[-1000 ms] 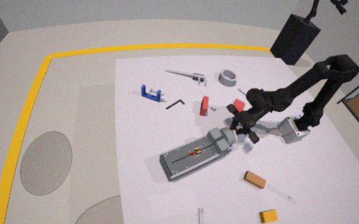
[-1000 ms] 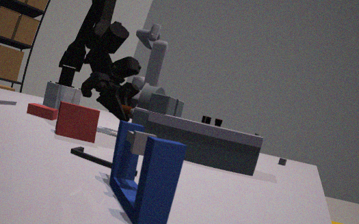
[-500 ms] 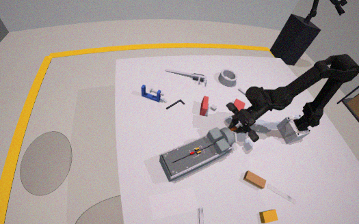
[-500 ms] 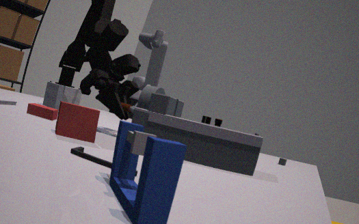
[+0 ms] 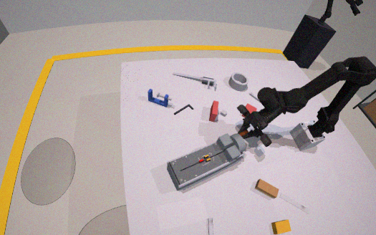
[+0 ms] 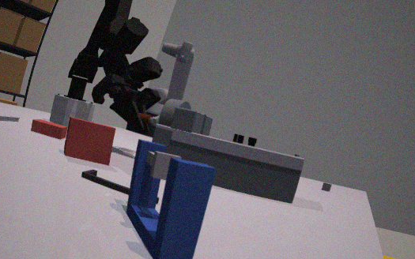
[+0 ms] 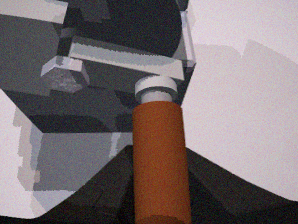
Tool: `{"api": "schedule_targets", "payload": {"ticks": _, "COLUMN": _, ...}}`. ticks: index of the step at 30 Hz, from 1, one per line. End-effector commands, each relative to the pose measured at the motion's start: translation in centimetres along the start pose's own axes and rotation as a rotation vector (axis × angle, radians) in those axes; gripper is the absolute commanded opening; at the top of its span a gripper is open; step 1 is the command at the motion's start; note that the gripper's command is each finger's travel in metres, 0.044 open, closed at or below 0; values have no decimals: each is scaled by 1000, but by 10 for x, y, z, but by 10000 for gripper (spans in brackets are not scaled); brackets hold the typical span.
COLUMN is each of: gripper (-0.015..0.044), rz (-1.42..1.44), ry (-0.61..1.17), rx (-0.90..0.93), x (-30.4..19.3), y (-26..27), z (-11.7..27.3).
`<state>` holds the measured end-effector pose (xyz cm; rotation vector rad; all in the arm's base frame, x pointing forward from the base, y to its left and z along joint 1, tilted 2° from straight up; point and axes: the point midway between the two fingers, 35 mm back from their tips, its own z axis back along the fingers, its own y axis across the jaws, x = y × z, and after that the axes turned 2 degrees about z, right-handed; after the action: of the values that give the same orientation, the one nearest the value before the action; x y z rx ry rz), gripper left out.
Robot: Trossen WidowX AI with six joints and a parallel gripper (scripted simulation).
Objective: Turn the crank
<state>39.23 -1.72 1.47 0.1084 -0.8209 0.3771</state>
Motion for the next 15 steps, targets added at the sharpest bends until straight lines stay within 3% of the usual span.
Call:
{"api": "schedule_targets", "payload": {"ticks": 1, "gripper": 0, "rz": 3, "ry": -12, "rx": -4, "x": 6, "y": -4, "z": 7}}
{"api": "schedule_targets", "payload": {"ticks": 15, "gripper": 0, "rz": 3, "ry": -12, "rx": -4, "x": 19, "y": 0, "z": 20}}
